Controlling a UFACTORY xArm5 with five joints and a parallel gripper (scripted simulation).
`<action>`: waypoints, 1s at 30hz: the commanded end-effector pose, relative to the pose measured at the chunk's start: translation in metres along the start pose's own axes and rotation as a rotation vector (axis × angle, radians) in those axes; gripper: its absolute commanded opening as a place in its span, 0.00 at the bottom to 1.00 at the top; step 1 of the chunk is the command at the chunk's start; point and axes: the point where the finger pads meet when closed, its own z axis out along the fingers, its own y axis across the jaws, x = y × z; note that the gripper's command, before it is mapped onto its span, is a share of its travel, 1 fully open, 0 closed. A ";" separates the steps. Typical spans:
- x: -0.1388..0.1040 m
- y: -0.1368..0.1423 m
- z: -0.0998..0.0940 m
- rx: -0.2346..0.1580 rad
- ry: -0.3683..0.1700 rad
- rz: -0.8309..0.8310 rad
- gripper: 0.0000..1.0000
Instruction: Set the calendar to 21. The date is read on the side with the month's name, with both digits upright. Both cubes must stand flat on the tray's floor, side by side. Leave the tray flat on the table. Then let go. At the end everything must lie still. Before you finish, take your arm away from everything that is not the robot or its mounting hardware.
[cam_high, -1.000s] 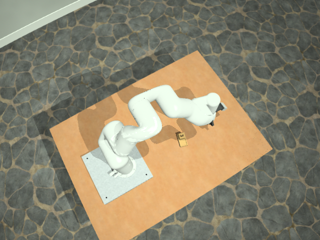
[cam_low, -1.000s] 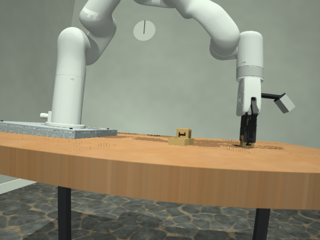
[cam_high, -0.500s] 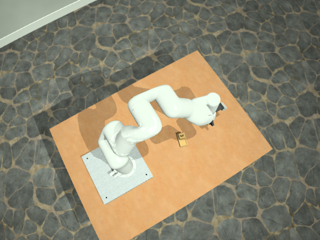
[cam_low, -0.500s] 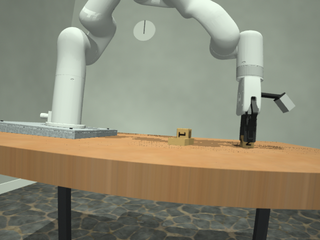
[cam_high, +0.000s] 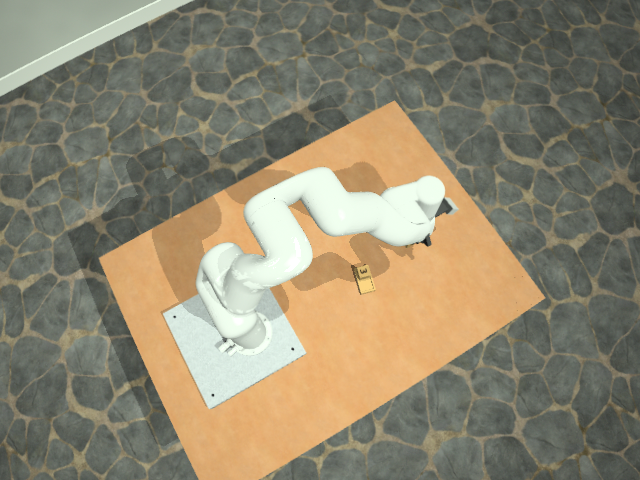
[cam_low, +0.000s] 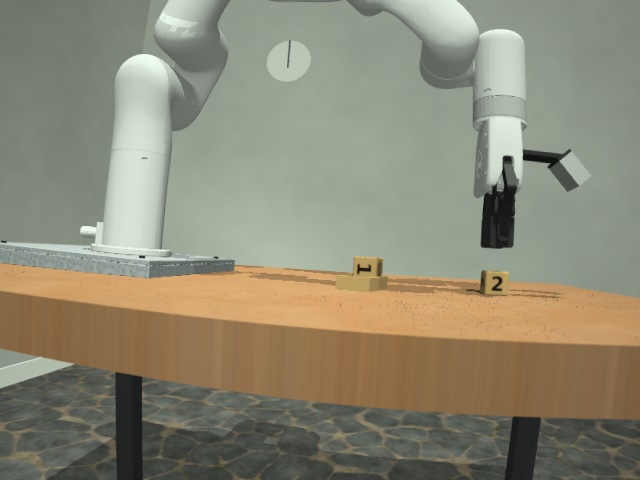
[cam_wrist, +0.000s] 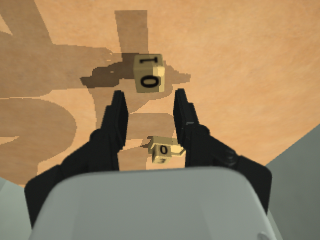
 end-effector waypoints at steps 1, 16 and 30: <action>0.001 0.000 -0.025 0.000 0.005 0.000 0.49; 0.001 0.000 -0.039 0.000 0.005 0.000 1.00; 0.001 0.000 -0.039 0.000 0.005 0.000 1.00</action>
